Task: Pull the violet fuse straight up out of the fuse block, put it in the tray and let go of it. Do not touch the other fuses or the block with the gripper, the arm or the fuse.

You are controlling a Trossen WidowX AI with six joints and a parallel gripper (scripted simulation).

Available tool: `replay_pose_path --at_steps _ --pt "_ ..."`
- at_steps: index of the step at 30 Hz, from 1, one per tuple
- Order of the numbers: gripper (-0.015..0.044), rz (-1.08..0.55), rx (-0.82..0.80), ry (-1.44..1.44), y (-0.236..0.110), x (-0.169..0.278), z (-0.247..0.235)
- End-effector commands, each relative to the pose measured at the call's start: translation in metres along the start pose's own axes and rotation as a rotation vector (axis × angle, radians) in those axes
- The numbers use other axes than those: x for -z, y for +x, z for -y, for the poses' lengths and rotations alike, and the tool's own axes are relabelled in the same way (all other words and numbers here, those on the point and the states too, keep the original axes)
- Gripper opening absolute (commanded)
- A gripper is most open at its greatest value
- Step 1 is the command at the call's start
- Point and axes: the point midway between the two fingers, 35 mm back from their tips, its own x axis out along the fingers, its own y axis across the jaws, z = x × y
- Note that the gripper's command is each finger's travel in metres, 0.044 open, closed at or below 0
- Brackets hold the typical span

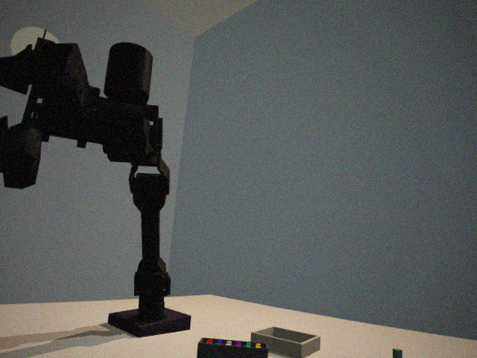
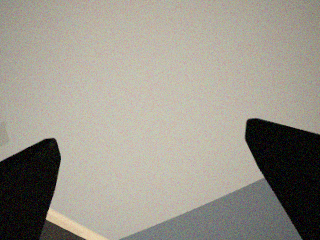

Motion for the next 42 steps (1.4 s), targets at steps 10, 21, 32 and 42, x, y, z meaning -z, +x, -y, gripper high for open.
replay_pose_path --at_steps 10,21,32,42 --pt "0.0138 0.365 -0.286 -0.563 -0.098 -0.027 -0.084" --pt "0.0071 0.91 -0.595 -1.257 -0.252 0.023 -0.172" --pt "0.0071 1.478 -0.864 -1.846 -0.38 0.15 -0.197" --pt "0.0071 1.832 -1.053 -2.147 -0.429 0.248 -0.176"
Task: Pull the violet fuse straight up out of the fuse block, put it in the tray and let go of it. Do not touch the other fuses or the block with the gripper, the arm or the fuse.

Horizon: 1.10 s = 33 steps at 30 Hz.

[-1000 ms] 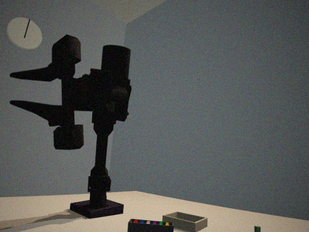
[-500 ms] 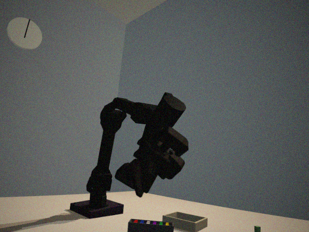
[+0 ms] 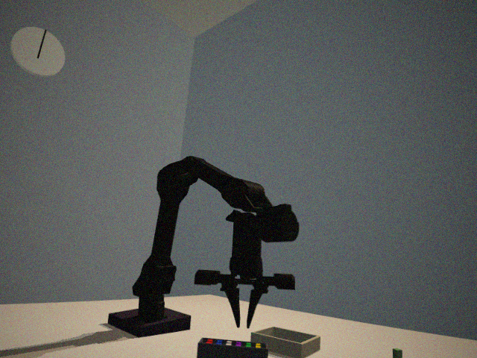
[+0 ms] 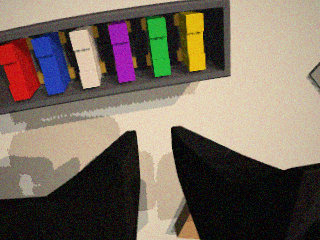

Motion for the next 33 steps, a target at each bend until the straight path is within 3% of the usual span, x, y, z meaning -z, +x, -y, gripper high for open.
replay_pose_path --at_steps 1,33 --pt "0.0071 0.07 -0.023 -0.07 0.001 -0.025 -0.009" --pt "0.0071 0.07 -0.023 -0.07 0.023 -0.027 -0.01"
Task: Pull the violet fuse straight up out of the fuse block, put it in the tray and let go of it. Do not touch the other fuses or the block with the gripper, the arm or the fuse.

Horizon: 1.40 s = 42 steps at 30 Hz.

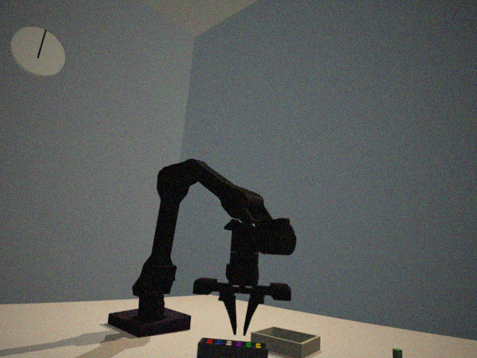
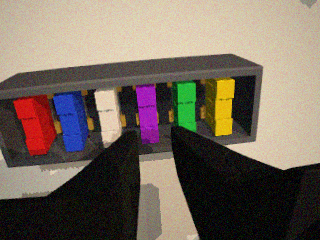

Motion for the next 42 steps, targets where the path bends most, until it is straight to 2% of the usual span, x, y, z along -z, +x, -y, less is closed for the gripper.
replay_pose_path --at_steps 1,42 --pt "0.0071 0.005 -0.002 -0.006 0.006 -0.002 -0.001" --pt "0.0064 0.002 -0.003 0.0 0.022 -0.002 -0.001"
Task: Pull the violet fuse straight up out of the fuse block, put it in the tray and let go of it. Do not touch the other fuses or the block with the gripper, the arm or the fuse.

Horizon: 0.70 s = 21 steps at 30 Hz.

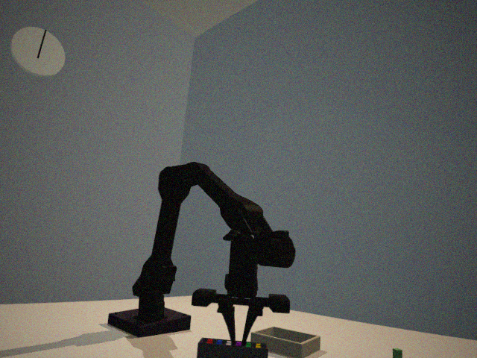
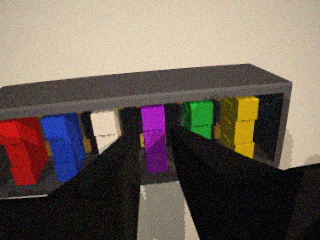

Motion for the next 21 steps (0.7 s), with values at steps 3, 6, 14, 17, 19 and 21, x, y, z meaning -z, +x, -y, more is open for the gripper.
replay_pose_path --at_steps 3,6,14,17,19,21 --pt "0.0044 0.0 0.0 0.0 -0.0002 0.0001 0.0001" --pt "0.0024 0.0 0.0 0.0 -0.0002 0.0001 0.0001" --pt "0.0 0.0 0.0 0.0 -0.0005 0.0001 0.0001" --pt "0.0 0.0 0.0 0.0 -0.0018 0.0001 0.0002" --pt "0.0 0.0 0.0 0.0 -0.0028 0.0002 0.0002" --pt "0.0 0.0 0.0 0.0 -0.0038 0.0002 0.0003"
